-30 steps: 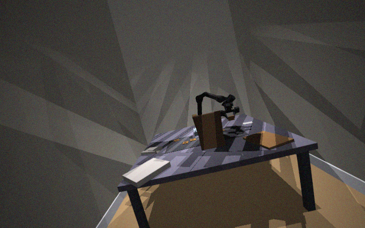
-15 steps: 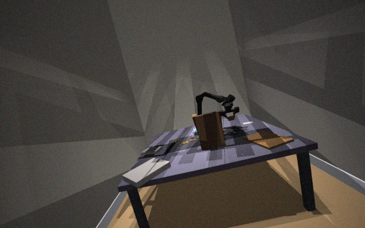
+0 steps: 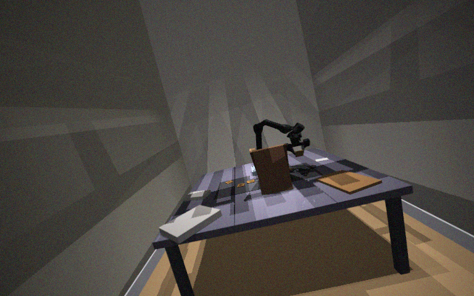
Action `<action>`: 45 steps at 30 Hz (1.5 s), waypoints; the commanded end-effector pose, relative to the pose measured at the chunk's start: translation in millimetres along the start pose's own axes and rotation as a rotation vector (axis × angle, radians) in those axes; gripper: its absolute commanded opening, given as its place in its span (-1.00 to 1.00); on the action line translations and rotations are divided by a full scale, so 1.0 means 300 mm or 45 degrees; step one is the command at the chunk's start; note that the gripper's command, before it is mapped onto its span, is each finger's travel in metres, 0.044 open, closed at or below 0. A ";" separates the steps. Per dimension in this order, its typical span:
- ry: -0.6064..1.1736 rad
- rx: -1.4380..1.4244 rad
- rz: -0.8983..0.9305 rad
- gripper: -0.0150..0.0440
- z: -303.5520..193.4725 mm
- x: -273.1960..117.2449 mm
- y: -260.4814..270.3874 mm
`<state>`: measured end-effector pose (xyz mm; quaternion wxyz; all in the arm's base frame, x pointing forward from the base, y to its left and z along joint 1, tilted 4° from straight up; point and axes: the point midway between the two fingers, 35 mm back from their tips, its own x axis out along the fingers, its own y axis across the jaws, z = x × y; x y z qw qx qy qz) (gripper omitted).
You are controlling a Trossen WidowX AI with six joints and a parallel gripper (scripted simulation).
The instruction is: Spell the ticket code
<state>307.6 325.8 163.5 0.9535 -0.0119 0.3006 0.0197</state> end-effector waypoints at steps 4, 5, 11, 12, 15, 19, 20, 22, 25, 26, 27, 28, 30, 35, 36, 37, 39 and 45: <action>0.007 -0.011 0.002 -0.49 -0.009 0.001 -0.013; 0.007 -0.011 0.002 -0.49 -0.010 0.001 -0.015; 0.007 -0.011 0.002 -0.49 -0.011 0.002 -0.025; 0.007 -0.011 0.001 -0.49 -0.011 0.002 -0.026; 0.007 -0.012 0.001 -0.49 -0.011 0.002 -0.031; 0.007 -0.012 0.001 -0.49 -0.012 0.002 -0.038; 0.007 -0.012 0.001 -0.49 -0.012 0.002 -0.040; 0.007 -0.012 0.001 -0.49 -0.012 0.002 -0.043; 0.007 -0.012 0.001 -0.49 -0.012 0.002 -0.048; 0.007 -0.012 0.001 -0.49 -0.012 0.002 -0.049; 0.007 -0.012 0.001 -0.49 -0.012 0.002 -0.051; 0.007 -0.012 0.001 -0.49 -0.012 0.002 -0.053; 0.007 -0.012 0.001 -0.49 -0.012 0.002 -0.056; 0.007 -0.012 0.001 -0.49 -0.012 0.003 -0.064; 0.006 -0.012 0.001 -0.49 -0.012 0.003 -0.066; 0.006 -0.013 0.001 -0.49 -0.012 0.003 -0.068; 0.006 -0.013 0.001 -0.49 -0.012 0.003 -0.071; 0.006 -0.013 0.000 -0.49 -0.012 0.003 -0.081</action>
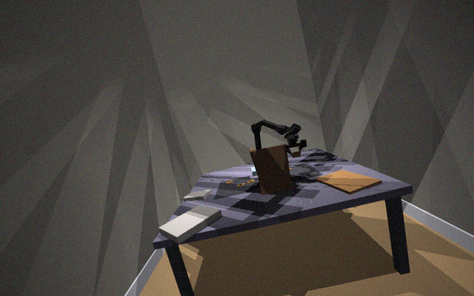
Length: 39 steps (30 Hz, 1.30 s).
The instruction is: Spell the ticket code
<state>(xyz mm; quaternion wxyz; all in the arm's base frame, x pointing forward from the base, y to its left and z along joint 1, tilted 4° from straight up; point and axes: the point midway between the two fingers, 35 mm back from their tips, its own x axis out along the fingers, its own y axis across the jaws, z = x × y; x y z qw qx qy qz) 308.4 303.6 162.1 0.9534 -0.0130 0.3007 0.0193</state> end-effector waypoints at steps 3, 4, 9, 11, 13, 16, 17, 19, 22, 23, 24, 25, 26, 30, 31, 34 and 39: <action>0.006 -0.011 0.002 -0.49 -0.007 0.000 -0.012; 0.006 -0.011 0.002 -0.49 -0.007 0.000 -0.013; 0.006 -0.011 0.002 -0.49 -0.008 0.001 -0.022; 0.006 -0.011 0.002 -0.49 -0.008 0.001 -0.026; 0.006 -0.011 0.002 -0.49 -0.008 0.001 -0.030; 0.006 -0.011 0.002 -0.49 -0.008 0.001 -0.035; 0.006 -0.011 0.002 -0.49 -0.008 0.001 -0.037; 0.006 -0.011 0.002 -0.49 -0.008 0.001 -0.040; 0.006 -0.012 0.001 -0.49 -0.008 0.001 -0.045; 0.006 -0.012 0.001 -0.49 -0.008 0.001 -0.047; 0.006 -0.012 0.001 -0.49 -0.008 0.001 -0.048; 0.006 -0.012 0.001 -0.49 -0.008 0.001 -0.050; 0.006 -0.012 0.001 -0.49 -0.008 0.001 -0.052; 0.006 -0.012 0.001 -0.49 -0.008 0.001 -0.058; 0.006 -0.012 0.001 -0.49 -0.008 0.001 -0.060; 0.006 -0.012 0.001 -0.49 -0.008 0.001 -0.065; 0.006 -0.012 0.001 -0.49 -0.009 0.002 -0.073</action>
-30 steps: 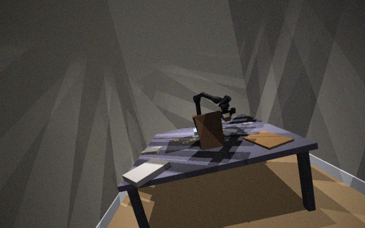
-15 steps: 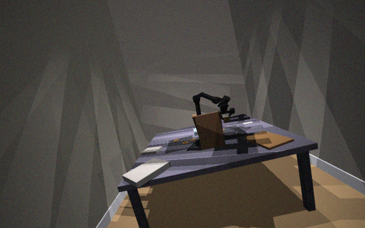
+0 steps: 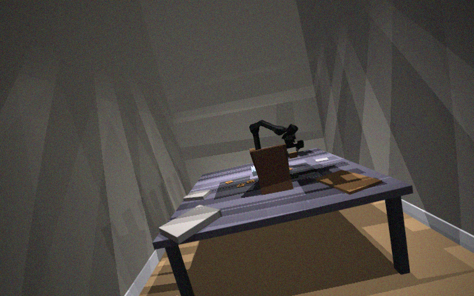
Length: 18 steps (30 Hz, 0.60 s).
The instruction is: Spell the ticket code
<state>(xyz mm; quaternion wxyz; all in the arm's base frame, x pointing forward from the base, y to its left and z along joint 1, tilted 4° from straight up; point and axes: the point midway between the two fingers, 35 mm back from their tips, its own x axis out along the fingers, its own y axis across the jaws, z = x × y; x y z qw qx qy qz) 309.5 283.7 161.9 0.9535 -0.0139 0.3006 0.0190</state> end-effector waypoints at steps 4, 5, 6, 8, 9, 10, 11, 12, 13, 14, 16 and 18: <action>0.006 -0.011 0.002 -0.49 -0.008 0.001 -0.013; 0.006 -0.011 0.002 -0.49 -0.008 0.001 -0.015; 0.006 -0.011 0.002 -0.49 -0.008 0.001 -0.017; 0.006 -0.011 0.002 -0.49 -0.008 0.001 -0.020; 0.006 -0.011 0.002 -0.49 -0.008 0.001 -0.022; 0.006 -0.011 0.002 -0.49 -0.008 0.001 -0.023; 0.006 -0.011 0.002 -0.49 -0.008 0.001 -0.025; 0.006 -0.011 0.002 -0.49 -0.008 0.001 -0.027; 0.006 -0.011 0.002 -0.49 -0.008 0.001 -0.028; 0.006 -0.011 0.002 -0.49 -0.008 0.001 -0.030; 0.006 -0.011 0.002 -0.49 -0.008 0.001 -0.033; 0.006 -0.011 0.002 -0.49 -0.008 0.001 -0.036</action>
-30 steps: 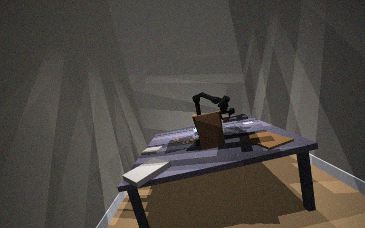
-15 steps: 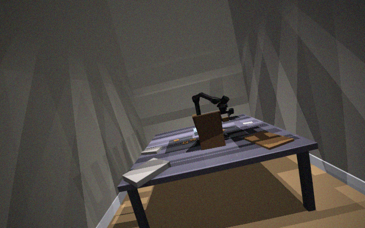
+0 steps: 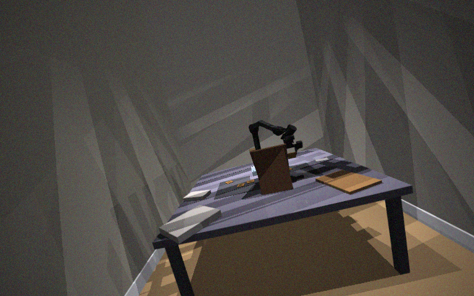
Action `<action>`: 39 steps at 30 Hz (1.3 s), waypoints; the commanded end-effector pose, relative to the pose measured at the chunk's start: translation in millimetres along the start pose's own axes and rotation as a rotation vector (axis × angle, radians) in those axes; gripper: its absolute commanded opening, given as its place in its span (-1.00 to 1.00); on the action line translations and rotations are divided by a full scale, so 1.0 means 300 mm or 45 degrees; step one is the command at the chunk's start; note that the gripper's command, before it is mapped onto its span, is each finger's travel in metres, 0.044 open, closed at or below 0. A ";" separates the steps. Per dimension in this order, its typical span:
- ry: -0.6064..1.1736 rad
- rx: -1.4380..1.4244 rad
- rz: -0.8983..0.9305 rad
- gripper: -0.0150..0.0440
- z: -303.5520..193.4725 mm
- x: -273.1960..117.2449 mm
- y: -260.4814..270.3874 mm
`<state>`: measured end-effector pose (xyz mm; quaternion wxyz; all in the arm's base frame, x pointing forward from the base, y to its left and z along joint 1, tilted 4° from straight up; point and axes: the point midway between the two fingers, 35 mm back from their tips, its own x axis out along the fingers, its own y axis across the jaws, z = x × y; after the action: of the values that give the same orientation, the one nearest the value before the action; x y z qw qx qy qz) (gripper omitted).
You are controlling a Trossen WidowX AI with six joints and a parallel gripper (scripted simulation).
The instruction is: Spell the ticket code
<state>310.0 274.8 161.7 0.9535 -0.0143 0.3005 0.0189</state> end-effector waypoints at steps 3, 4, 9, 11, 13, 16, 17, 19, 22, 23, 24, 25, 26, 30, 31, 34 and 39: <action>0.006 -0.011 0.002 -0.49 -0.008 0.000 -0.012; 0.006 -0.011 0.002 -0.49 -0.008 0.001 -0.013; 0.006 -0.011 0.002 -0.49 -0.008 0.001 -0.021; 0.006 -0.011 0.002 -0.49 -0.008 0.001 -0.025; 0.006 -0.011 0.002 -0.49 -0.008 0.001 -0.028; 0.006 -0.011 0.002 -0.49 -0.008 0.001 -0.033; 0.006 -0.011 0.002 -0.49 -0.008 0.001 -0.035; 0.006 -0.011 0.002 -0.49 -0.008 0.001 -0.038; 0.006 -0.011 0.002 -0.49 -0.008 0.001 -0.043; 0.006 -0.011 0.002 -0.49 -0.008 0.001 -0.045; 0.006 -0.012 0.002 -0.49 -0.009 0.001 -0.046; 0.006 -0.012 0.002 -0.49 -0.009 0.001 -0.048; 0.006 -0.012 0.002 -0.49 -0.009 0.001 -0.050; 0.006 -0.012 0.001 -0.49 -0.009 0.001 -0.056; 0.006 -0.012 0.001 -0.49 -0.009 0.002 -0.058; 0.006 -0.012 0.001 -0.49 -0.009 0.002 -0.063; 0.006 -0.012 0.001 -0.49 -0.009 0.002 -0.073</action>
<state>311.0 255.1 161.3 0.9535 -0.0153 0.3006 0.0186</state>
